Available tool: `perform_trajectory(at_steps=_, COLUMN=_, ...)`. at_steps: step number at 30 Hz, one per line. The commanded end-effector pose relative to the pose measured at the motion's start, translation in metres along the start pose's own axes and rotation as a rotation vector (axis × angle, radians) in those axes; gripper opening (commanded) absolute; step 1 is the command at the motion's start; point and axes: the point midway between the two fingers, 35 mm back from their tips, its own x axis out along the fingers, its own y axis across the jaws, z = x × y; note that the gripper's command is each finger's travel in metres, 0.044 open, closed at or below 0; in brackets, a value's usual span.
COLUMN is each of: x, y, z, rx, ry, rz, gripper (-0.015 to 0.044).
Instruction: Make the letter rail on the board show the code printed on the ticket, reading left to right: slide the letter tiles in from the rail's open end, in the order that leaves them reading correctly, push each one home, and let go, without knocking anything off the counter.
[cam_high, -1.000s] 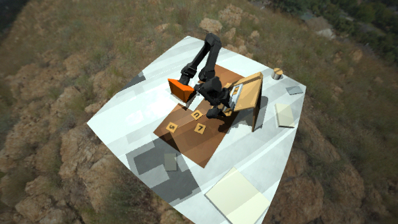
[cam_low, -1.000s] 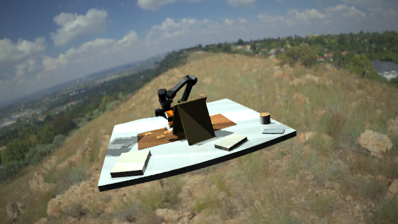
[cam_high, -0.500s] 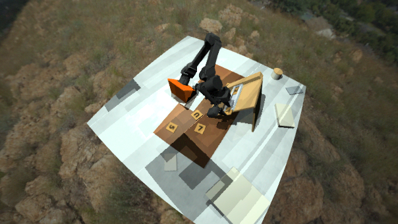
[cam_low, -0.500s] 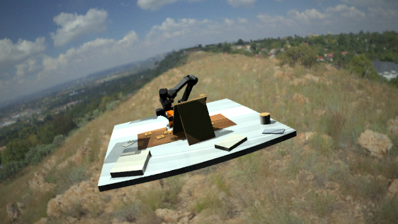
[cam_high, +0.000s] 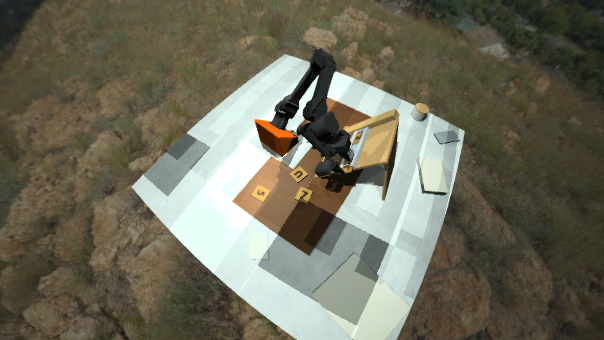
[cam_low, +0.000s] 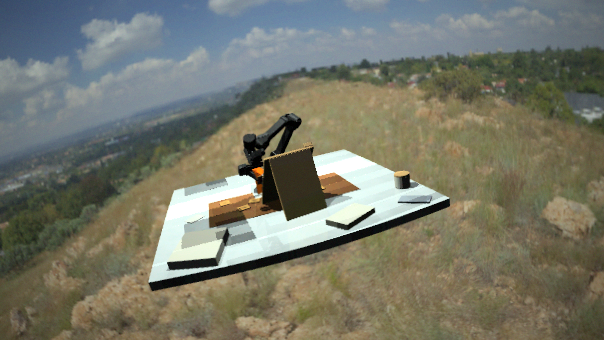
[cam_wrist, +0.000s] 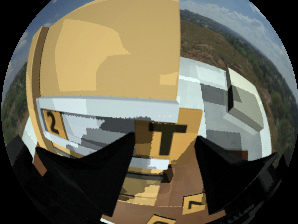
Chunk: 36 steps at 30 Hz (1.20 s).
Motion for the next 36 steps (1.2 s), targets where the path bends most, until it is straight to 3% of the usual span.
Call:
perform_trajectory(at_steps=1, x=0.001, y=0.003, z=-0.003, rx=0.009, ry=0.004, rz=-0.001, gripper=0.0)
perform_trajectory(at_steps=36, x=0.0, y=0.018, z=-0.001, rx=0.009, ry=0.005, rz=-0.001, gripper=0.0)
